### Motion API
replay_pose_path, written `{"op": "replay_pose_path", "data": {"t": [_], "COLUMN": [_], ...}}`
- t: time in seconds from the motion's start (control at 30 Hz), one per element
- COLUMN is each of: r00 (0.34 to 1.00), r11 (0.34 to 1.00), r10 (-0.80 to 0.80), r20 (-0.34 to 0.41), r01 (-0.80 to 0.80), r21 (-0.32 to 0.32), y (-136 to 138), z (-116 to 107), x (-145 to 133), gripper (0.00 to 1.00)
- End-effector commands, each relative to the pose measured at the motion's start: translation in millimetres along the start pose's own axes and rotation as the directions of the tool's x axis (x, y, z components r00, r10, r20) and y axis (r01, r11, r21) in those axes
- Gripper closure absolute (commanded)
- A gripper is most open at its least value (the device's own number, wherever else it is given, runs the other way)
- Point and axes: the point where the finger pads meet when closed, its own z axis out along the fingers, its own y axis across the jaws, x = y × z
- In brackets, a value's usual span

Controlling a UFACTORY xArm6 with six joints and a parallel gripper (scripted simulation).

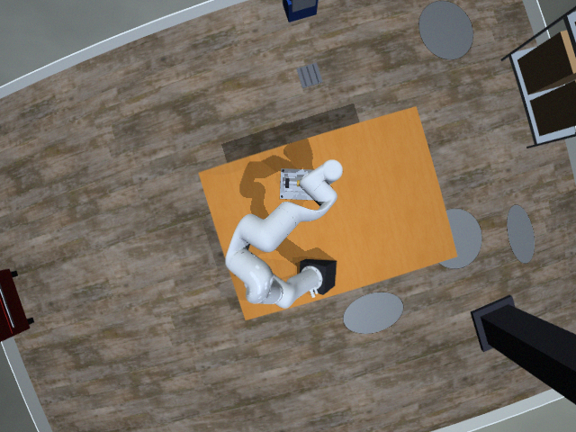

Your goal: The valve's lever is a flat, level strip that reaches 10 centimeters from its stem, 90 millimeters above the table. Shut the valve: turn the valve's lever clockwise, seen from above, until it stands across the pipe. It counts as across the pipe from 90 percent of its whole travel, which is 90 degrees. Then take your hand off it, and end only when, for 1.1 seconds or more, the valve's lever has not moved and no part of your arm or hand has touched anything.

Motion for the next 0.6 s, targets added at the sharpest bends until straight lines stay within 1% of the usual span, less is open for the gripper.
{"op": "replay_pose_path", "data": {"t": [0.0, 0.47, 0.5, 0.57], "r00": [1.0, 1.0, 1.0, 1.0], "r11": [1.0, 1.0, 1.0, 1.0], "r10": [-0.001, -0.001, -0.001, -0.001], "r20": [-0.001, -0.001, -0.001, -0.001], "r01": [0.001, 0.001, 0.001, 0.001], "r21": [0.004, 0.004, 0.004, 0.004], "y": [-1.2, -1.2, -1.2, -1.2], "z": [-1.7, -1.7, -1.7, -1.7], "x": [0.1, 0.1, 0.1, 0.1], "gripper": [1.0, 1.0, 0.32, 0.32]}}
